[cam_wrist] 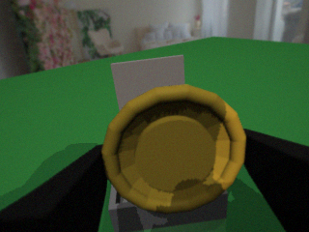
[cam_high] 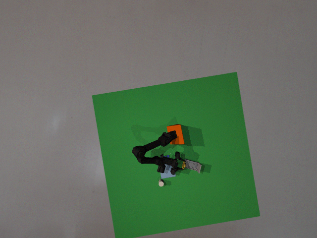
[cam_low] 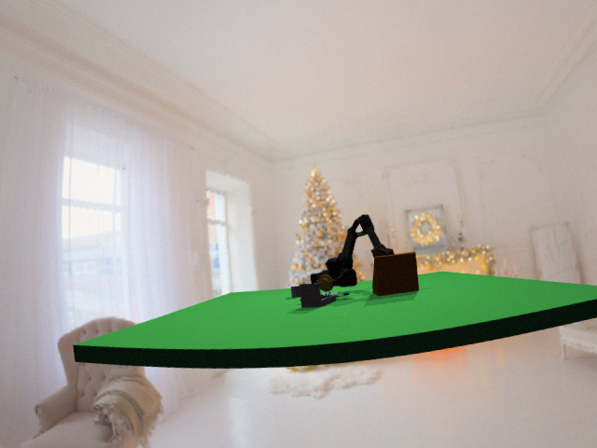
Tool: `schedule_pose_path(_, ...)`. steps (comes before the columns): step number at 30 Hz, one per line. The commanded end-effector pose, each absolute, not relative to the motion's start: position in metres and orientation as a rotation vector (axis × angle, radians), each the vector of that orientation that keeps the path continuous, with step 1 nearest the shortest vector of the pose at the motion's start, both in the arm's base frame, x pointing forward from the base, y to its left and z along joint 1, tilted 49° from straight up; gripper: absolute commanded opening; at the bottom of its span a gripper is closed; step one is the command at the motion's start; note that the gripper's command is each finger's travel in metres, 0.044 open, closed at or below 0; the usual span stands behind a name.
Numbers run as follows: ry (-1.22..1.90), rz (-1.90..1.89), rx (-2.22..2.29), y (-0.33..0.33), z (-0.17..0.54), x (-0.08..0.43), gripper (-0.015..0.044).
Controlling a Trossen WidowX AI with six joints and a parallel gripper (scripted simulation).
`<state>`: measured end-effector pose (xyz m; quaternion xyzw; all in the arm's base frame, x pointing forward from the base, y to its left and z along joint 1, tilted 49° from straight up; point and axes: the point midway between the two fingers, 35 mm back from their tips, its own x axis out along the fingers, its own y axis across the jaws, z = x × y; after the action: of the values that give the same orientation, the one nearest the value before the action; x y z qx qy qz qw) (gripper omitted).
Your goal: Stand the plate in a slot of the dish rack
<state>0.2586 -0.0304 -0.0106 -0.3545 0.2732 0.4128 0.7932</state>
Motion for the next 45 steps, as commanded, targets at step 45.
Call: schedule_pose_path(45,0.572,0.888,-0.777,-0.019,-0.054,0.276,0.0)
